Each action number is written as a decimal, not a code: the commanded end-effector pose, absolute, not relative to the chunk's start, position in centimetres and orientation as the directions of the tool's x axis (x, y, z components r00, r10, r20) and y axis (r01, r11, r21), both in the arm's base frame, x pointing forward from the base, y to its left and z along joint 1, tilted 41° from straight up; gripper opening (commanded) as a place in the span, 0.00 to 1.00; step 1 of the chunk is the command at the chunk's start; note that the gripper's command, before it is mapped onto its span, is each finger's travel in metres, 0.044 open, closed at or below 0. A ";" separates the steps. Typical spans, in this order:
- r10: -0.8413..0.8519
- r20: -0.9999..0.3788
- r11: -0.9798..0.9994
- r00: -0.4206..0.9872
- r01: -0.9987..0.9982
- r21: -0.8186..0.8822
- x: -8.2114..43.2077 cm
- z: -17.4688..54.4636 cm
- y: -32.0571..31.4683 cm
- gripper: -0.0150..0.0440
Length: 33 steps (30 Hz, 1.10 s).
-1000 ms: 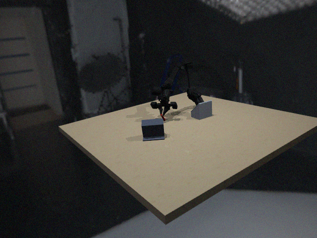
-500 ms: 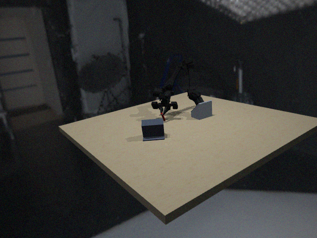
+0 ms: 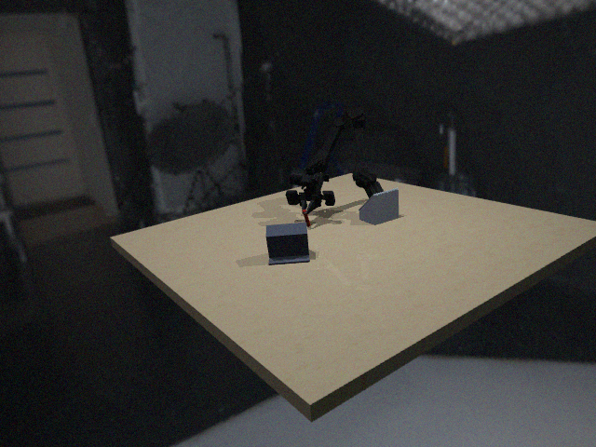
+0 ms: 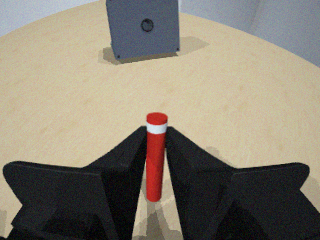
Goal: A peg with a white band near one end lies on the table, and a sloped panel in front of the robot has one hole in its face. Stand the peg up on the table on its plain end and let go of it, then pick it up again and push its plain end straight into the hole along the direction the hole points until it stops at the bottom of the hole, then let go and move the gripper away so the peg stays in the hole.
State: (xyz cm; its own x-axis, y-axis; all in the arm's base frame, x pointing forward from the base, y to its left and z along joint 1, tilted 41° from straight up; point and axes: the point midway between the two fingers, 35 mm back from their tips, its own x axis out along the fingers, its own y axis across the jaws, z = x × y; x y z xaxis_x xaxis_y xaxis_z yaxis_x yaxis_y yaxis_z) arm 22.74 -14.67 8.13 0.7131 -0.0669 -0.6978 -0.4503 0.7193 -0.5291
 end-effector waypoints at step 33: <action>0.153 -0.516 0.716 0.843 -0.455 -0.530 20.5 8.7 -15.4 0.34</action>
State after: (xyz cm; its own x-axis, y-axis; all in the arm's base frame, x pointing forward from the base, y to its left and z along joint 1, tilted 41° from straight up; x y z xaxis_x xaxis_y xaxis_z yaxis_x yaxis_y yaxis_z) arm 20.67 -15.31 8.75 0.8340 0.1292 -0.5365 -0.4542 0.7129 -0.5343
